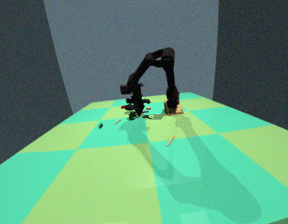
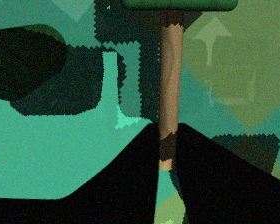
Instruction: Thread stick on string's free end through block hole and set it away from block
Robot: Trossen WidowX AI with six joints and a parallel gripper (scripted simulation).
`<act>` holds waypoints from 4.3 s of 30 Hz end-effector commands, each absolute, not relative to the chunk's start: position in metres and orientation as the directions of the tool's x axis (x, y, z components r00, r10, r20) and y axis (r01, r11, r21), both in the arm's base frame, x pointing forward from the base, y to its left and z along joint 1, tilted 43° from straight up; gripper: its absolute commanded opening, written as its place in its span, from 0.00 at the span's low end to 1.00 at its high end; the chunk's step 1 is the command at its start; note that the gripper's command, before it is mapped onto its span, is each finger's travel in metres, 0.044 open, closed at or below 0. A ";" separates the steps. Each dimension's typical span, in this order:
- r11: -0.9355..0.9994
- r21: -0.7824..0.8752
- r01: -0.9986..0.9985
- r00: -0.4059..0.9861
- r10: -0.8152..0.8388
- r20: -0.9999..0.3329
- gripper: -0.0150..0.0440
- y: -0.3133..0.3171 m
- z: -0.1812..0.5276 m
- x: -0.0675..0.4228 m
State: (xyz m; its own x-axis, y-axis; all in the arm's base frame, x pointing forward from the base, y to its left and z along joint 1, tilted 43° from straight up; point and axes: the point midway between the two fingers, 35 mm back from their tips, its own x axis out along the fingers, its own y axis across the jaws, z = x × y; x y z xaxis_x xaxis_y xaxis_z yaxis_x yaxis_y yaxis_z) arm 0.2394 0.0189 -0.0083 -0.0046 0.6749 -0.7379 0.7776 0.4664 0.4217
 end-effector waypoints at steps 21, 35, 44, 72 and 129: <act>0.466 0.417 0.781 -0.010 0.677 -0.736 0.25 0.034 0.005 0.222; 0.466 0.416 0.781 -0.012 0.677 -0.736 0.25 0.042 0.012 0.213; 0.466 0.414 0.782 -0.013 0.676 -0.736 0.25 0.048 0.017 0.208; 0.455 0.427 0.781 0.005 0.680 -0.733 0.48 0.060 0.018 0.200; 0.449 0.410 0.793 0.006 0.669 -0.743 1.00 -0.013 0.089 0.199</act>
